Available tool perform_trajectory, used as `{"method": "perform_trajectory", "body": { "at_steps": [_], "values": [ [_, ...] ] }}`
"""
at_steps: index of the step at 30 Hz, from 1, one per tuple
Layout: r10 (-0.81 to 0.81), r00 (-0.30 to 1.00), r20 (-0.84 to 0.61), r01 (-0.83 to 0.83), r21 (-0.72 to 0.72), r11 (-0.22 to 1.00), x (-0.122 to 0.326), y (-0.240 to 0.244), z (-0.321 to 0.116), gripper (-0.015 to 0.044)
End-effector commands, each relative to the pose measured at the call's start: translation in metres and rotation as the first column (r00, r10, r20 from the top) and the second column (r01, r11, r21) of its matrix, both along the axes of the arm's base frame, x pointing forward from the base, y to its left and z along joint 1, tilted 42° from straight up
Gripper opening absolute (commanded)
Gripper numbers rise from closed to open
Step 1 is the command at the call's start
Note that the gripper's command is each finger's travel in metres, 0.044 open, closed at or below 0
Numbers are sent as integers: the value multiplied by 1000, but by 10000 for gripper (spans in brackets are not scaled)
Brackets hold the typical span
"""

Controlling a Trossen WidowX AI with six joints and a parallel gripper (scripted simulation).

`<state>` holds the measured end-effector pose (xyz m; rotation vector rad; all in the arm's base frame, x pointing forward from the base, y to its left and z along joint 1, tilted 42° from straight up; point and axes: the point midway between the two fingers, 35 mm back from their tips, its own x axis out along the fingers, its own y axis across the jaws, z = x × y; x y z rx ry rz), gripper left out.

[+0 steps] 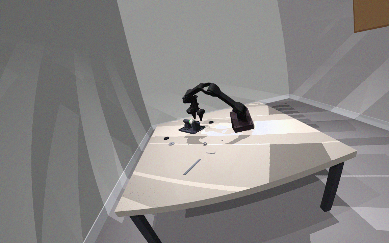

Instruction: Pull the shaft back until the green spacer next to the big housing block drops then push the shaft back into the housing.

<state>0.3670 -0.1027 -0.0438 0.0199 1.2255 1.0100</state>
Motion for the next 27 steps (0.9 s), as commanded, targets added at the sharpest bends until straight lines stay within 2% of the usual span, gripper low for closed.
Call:
{"method": "perform_trajectory", "body": {
  "at_steps": [1,8,15,27],
  "values": [
    [567,665,486,-574,-153,804,0,-1,-1,440],
    [722,281,632,-742,-334,581,-1,0,-2,440],
    [737,-130,663,-773,-534,344,-1,2,-3,440],
    [736,-140,663,-772,-539,338,-1,2,-3,440]
  ]
}}
